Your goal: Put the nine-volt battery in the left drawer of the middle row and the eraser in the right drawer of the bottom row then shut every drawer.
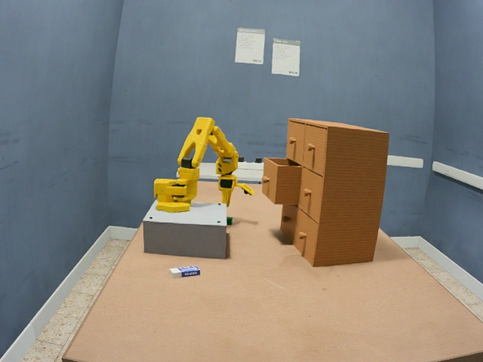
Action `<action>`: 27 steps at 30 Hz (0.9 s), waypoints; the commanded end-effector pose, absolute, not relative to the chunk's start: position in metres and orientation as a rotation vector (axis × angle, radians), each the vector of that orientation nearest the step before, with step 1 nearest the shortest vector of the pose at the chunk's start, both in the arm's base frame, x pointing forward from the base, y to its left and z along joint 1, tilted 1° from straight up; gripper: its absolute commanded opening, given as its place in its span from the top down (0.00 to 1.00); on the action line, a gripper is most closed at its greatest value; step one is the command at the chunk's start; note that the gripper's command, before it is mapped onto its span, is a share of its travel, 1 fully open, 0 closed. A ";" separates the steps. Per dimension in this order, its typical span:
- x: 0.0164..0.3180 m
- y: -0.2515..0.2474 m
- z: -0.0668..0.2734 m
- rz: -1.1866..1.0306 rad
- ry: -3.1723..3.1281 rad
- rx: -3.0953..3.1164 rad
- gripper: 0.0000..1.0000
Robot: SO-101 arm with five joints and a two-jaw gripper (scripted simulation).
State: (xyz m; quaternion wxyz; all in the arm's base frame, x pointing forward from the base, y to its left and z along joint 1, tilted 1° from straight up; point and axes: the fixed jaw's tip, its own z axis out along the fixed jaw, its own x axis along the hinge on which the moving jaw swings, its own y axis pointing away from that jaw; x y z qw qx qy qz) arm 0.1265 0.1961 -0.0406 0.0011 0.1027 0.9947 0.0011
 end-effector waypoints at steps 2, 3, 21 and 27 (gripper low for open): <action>0.124 0.195 -0.055 -0.019 3.131 0.326 0.70; 0.124 0.195 -0.055 -0.019 3.131 0.326 0.70; 0.125 0.195 -0.072 -0.019 3.131 0.326 0.70; 0.125 0.195 -0.072 -0.019 3.131 0.326 0.70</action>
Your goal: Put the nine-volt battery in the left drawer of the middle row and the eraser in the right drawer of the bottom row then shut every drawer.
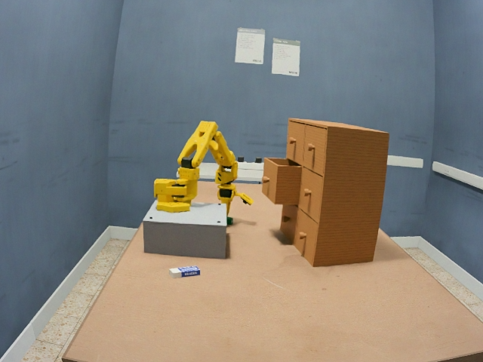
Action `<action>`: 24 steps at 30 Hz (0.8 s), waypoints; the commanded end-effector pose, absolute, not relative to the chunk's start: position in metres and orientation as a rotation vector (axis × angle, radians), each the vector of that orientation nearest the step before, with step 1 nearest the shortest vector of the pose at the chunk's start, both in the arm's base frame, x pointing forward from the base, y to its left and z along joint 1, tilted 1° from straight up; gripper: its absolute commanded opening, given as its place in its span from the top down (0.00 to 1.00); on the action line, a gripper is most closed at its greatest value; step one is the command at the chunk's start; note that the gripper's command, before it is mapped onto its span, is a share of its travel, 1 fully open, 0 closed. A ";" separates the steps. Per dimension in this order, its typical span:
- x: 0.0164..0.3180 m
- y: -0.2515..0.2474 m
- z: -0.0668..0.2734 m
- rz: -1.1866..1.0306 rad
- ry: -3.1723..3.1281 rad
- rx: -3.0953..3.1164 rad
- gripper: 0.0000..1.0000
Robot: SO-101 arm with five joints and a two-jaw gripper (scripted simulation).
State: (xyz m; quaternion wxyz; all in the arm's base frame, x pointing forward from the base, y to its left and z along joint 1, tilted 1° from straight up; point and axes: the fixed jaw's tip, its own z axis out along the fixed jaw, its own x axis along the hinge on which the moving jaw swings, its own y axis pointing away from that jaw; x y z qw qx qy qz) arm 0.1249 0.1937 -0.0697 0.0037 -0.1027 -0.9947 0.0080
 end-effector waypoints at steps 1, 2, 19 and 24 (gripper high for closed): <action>0.125 0.195 -0.072 0.018 -3.119 -0.324 0.70; 0.125 0.195 -0.072 0.018 -3.119 -0.324 0.70; 0.125 0.195 -0.082 0.018 -3.119 -0.324 0.70; 0.125 0.195 -0.082 0.018 -3.119 -0.324 0.70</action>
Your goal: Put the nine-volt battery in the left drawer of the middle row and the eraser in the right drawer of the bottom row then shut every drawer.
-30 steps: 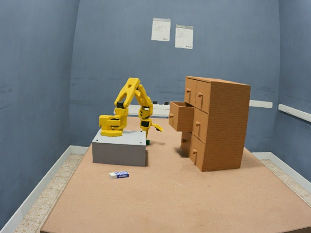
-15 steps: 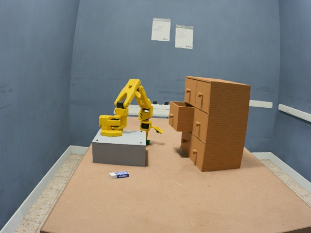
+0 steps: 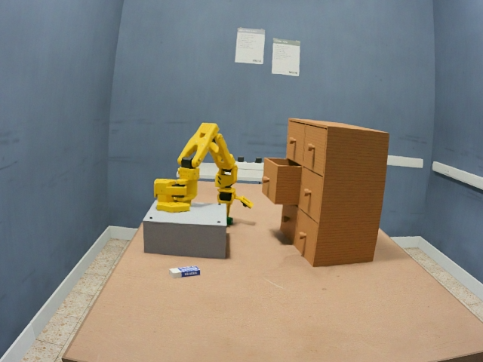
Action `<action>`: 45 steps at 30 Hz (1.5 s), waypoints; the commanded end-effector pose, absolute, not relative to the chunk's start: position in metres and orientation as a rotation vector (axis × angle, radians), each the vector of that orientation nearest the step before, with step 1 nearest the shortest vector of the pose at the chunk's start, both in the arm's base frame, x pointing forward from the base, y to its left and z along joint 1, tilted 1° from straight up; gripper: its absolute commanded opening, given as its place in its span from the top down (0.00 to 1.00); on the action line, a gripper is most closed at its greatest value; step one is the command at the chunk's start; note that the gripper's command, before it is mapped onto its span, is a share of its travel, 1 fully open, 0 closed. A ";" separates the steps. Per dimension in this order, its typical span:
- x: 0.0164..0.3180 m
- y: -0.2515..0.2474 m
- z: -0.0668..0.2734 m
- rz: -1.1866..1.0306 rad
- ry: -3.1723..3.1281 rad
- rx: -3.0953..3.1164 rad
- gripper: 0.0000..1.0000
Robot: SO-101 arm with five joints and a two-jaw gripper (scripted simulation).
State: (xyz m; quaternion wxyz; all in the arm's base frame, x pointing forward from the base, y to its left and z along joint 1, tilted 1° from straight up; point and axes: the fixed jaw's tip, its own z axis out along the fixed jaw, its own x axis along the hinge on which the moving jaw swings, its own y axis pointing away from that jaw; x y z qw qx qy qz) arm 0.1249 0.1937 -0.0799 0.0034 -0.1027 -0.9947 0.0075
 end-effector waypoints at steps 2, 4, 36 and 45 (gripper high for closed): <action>0.125 0.195 -0.083 0.018 -3.119 -0.324 0.70; 0.125 0.195 -0.083 0.018 -3.119 -0.324 0.70; 0.125 0.195 -0.085 0.018 -3.119 -0.324 0.74; 0.125 0.195 -0.085 0.018 -3.119 -0.324 0.80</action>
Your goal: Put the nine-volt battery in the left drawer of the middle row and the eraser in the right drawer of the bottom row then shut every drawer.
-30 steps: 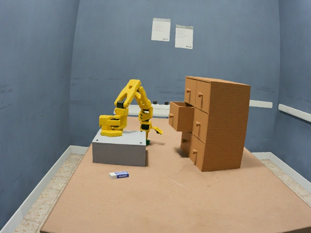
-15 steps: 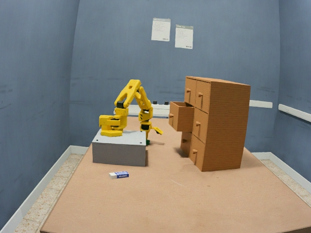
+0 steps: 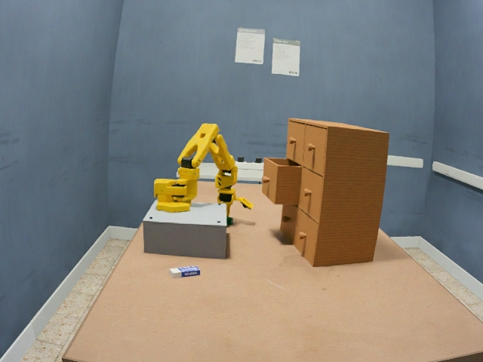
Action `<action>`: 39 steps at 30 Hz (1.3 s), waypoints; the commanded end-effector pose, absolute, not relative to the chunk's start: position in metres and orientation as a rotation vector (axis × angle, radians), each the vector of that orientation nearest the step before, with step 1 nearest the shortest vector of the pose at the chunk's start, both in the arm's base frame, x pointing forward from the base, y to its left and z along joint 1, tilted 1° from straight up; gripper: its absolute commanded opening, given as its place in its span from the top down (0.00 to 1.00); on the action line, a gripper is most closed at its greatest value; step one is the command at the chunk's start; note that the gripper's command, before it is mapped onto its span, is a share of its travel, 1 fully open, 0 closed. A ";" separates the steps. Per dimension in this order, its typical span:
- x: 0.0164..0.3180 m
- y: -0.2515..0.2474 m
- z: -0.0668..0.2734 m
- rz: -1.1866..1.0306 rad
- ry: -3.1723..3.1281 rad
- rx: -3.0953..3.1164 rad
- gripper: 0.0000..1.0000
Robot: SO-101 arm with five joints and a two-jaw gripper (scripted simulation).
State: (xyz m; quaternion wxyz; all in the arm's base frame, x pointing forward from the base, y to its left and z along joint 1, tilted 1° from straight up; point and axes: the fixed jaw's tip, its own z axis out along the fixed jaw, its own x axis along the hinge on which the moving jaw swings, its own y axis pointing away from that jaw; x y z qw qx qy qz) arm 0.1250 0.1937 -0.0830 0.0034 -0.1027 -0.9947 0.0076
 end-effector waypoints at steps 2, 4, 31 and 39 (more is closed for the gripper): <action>0.125 0.195 -0.085 0.018 -3.119 -0.324 0.80; 0.125 0.195 -0.085 0.018 -3.119 -0.324 0.81; 0.125 0.195 -0.085 0.018 -3.119 -0.324 0.97; 0.125 0.195 -0.085 0.018 -3.119 -0.324 1.00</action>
